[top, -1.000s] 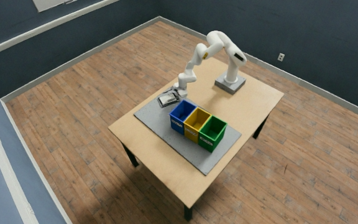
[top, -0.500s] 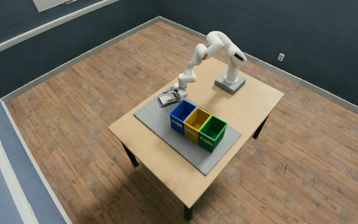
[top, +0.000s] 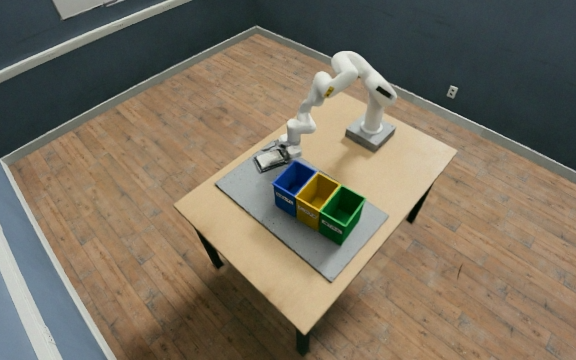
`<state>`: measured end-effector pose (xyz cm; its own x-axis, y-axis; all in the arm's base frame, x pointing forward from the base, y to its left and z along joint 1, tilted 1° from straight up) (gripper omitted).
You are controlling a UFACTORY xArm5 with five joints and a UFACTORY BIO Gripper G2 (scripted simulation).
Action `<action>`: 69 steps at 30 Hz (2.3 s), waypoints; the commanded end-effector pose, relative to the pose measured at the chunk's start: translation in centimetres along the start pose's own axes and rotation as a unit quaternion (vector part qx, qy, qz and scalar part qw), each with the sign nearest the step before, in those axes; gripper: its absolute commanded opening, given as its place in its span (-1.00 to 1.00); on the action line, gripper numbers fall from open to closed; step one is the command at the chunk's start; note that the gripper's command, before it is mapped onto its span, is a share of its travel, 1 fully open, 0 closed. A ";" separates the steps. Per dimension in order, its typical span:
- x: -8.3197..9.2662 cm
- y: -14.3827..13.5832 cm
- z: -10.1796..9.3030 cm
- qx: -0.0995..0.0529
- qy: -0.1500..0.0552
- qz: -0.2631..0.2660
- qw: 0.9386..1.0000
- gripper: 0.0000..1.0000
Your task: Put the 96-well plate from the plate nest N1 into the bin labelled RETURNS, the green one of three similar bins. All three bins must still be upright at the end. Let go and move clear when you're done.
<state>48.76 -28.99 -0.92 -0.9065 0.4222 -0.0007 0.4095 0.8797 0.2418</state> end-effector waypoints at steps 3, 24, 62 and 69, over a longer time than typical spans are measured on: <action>-0.1 -0.1 0.3 0.007 -0.001 0.000 1.000 -0.25; -0.1 -0.3 1.0 0.007 -0.001 0.000 1.000 -0.25; -0.1 -0.3 1.0 0.007 -0.001 0.000 1.000 -1.00; -0.1 -0.3 1.0 0.007 -0.001 0.000 1.000 -1.00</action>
<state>48.76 -29.00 -2.18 -0.9065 0.4222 -0.0007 0.4095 0.8797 0.2418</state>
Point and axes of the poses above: the point midway between the two finger pads, its own x axis back along the fingers, its own y axis across the jaws, z = x × y, the point moved 6 cm from there along x, back along the fingers, and after that the axes turned 14 degrees about -x, right-handed, at the moved point
